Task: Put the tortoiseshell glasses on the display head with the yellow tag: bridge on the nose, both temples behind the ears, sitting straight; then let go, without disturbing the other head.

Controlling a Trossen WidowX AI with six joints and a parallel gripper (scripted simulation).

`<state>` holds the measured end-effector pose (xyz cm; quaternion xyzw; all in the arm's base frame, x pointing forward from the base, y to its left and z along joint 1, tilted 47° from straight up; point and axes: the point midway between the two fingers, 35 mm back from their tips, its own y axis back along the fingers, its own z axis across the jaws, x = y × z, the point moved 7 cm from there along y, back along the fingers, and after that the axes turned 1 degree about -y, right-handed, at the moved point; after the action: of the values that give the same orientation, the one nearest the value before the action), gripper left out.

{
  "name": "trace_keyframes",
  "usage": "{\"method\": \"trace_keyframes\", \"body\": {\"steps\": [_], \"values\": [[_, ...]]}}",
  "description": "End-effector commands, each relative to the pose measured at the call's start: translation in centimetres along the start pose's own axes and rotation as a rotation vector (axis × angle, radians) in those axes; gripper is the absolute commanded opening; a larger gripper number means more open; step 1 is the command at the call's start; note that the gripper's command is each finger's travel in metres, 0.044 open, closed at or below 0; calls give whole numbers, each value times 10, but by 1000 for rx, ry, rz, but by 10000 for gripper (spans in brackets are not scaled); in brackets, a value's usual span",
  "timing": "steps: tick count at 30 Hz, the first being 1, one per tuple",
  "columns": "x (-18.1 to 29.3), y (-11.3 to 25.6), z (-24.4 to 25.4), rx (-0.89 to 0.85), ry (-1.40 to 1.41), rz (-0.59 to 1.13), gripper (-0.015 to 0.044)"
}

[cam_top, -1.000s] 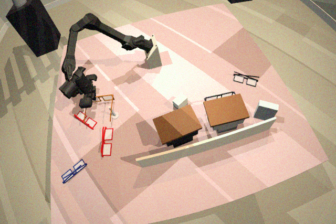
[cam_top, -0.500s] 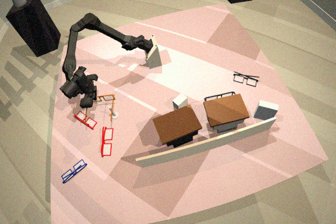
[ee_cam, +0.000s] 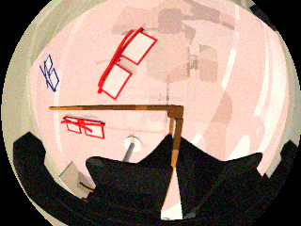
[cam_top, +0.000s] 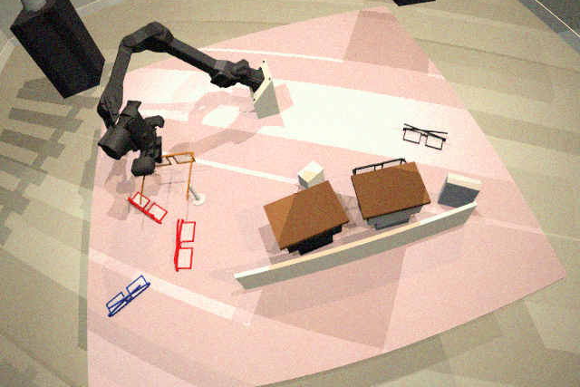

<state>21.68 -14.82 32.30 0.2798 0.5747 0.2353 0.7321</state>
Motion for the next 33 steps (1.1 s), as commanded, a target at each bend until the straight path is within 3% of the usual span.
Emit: {"method": "trace_keyframes", "body": {"steps": [1, 33], "values": [[-1, 6, -2, -2, -9, -6, 0], [190, 24, 52, -98, 23, 64, 0]]}}
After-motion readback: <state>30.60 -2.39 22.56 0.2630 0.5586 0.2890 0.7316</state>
